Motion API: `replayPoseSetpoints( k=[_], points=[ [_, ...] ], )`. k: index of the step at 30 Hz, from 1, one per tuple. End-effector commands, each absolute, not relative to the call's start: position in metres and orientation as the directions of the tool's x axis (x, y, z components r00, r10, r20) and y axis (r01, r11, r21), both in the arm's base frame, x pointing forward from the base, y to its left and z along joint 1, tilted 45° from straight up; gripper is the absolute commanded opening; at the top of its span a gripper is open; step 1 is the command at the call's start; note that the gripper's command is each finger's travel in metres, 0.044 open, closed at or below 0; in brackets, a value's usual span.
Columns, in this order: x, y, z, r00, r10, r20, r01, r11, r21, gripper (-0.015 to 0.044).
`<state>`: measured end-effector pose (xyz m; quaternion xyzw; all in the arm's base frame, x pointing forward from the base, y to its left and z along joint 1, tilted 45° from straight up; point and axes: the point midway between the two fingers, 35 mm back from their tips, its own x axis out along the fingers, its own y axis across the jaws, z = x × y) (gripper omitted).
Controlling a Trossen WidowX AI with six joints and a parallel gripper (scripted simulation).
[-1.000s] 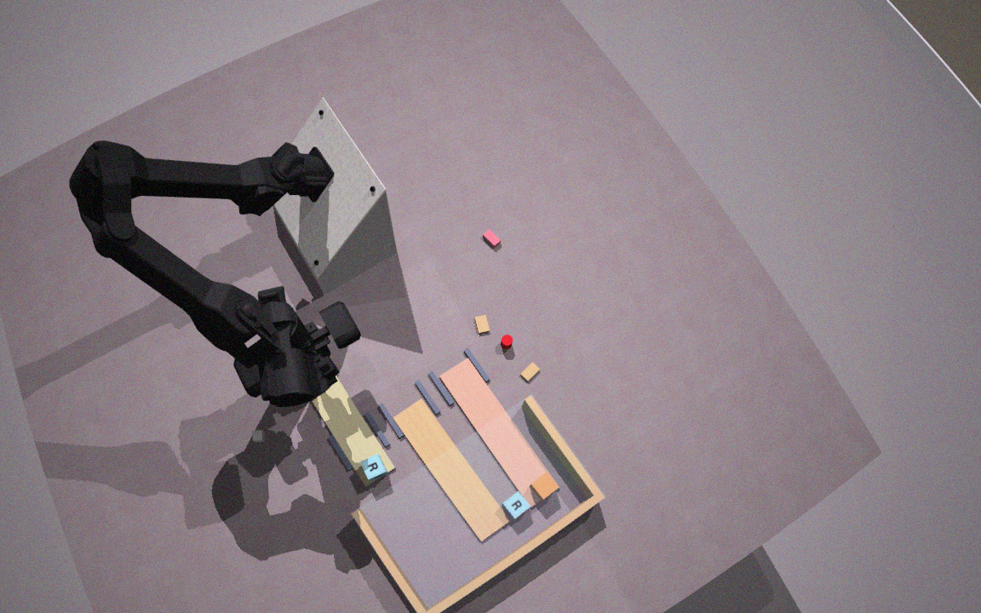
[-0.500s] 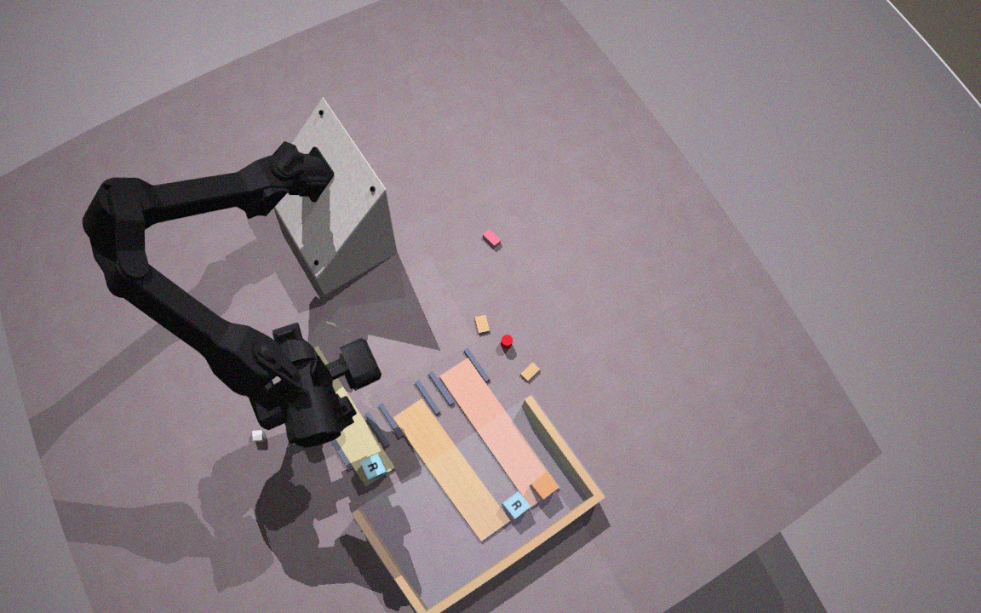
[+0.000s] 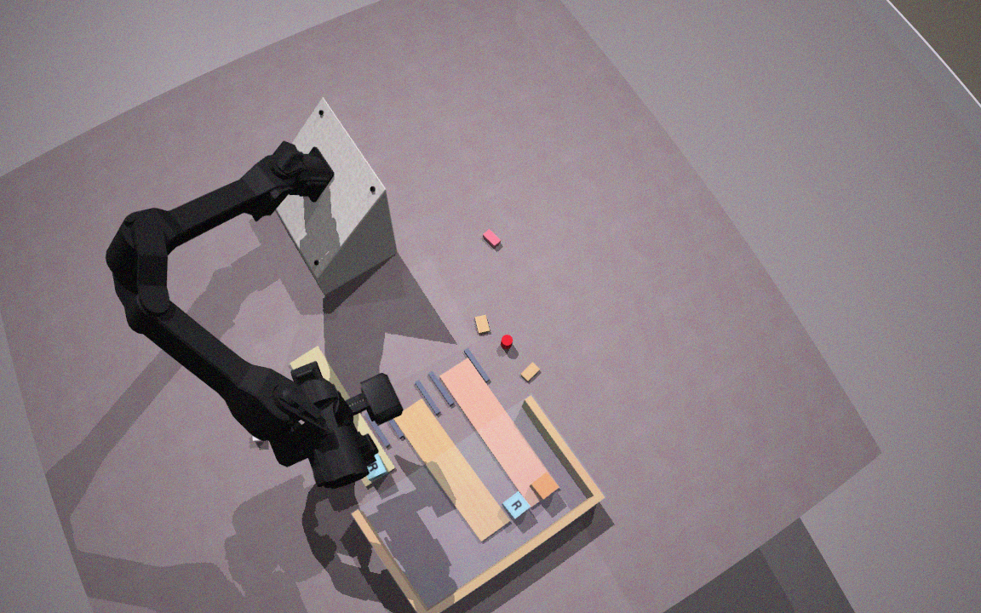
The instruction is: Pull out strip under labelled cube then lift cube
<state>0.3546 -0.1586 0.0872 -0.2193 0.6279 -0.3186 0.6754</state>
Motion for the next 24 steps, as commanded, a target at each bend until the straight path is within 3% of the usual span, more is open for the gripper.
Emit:
replayPoseSetpoints(
  k=[1,14,21,24],
  points=[
    [0.370,-0.158,0.086,0.002,-0.709,-0.706,0.153,0.697,-0.700,0.0440],
    [0.419,-0.154,0.084,0.004,-0.708,-0.706,0.155,0.698,-0.699,0.0440],
    [0.420,-0.160,0.078,0.004,-0.708,-0.706,0.155,0.698,-0.699,0.0256],
    [0.420,-0.163,0.074,0.004,-0.708,-0.706,0.155,0.698,-0.699,0.0250]
  ],
)
